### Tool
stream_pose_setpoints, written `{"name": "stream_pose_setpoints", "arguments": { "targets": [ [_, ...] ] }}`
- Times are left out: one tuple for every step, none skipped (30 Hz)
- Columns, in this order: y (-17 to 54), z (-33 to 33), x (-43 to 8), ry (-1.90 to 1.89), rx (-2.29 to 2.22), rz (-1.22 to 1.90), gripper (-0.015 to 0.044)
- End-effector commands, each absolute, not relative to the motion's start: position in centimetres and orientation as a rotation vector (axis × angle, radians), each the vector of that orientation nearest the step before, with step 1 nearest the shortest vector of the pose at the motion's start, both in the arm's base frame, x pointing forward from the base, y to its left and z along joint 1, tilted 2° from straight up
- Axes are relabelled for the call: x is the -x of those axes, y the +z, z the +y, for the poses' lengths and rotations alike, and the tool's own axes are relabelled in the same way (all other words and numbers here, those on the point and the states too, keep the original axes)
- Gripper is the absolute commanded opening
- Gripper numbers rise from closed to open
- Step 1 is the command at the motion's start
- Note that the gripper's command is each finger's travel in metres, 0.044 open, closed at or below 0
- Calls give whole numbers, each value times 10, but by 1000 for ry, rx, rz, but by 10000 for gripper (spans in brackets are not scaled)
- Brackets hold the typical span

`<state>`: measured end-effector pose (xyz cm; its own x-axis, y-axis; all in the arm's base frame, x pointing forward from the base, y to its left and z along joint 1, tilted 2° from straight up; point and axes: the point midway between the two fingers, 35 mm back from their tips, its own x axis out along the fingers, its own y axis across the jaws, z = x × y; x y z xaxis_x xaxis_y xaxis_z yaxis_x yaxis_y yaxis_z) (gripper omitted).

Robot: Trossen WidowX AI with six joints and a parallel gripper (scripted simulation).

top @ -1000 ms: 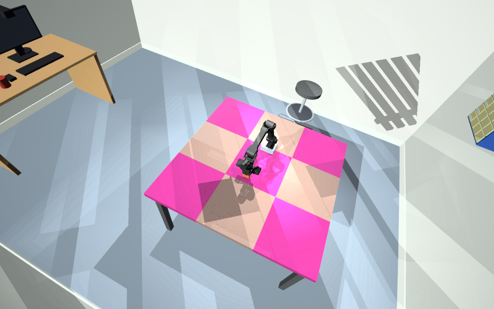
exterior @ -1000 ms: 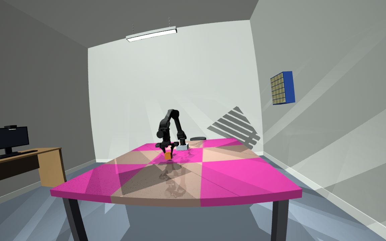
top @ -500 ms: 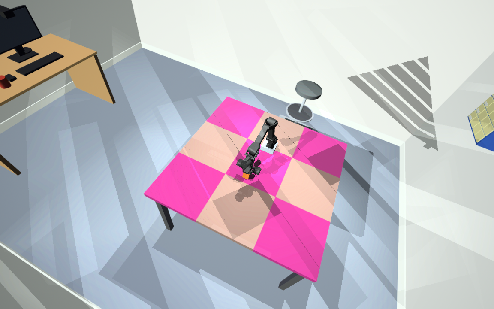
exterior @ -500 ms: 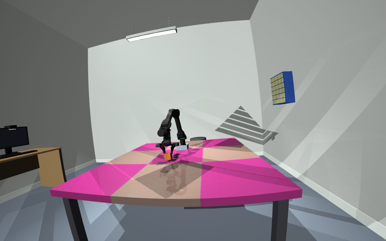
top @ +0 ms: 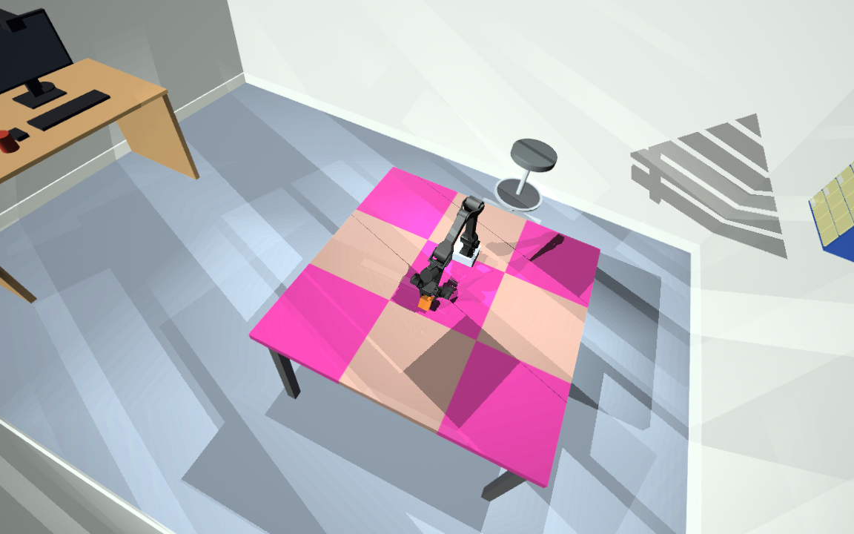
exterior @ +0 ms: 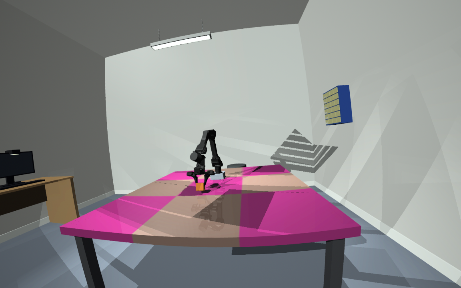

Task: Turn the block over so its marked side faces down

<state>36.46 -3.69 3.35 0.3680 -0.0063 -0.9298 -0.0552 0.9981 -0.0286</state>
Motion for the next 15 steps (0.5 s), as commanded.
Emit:
{"name": "stream_pose_setpoints", "arguments": {
  "targets": [
    [39, -37, -364, 36, 61, 1110, 0],
    [39, -37, -364, 36, 61, 1094, 0],
    [40, -37, -363, 37, 62, 1079, 0],
    [40, -37, -362, 37, 62, 1064, 0],
    [40, -37, -362, 38, 63, 1051, 0],
    [40, -37, -362, 38, 63, 1044, 0],
    [40, -37, -361, 38, 63, 1042, 0],
    [40, -37, -361, 38, 63, 1042, 0],
    [40, -37, -361, 38, 63, 1042, 0],
    [40, -37, -361, 38, 63, 1042, 0],
    [40, -37, -361, 38, 63, 1042, 0],
    [40, -37, -361, 38, 63, 1042, 0],
    [40, -37, -361, 38, 63, 1042, 0],
    [40, -37, -361, 38, 63, 1042, 0],
    [40, -37, -362, 38, 63, 1039, 0]
  ]
}}
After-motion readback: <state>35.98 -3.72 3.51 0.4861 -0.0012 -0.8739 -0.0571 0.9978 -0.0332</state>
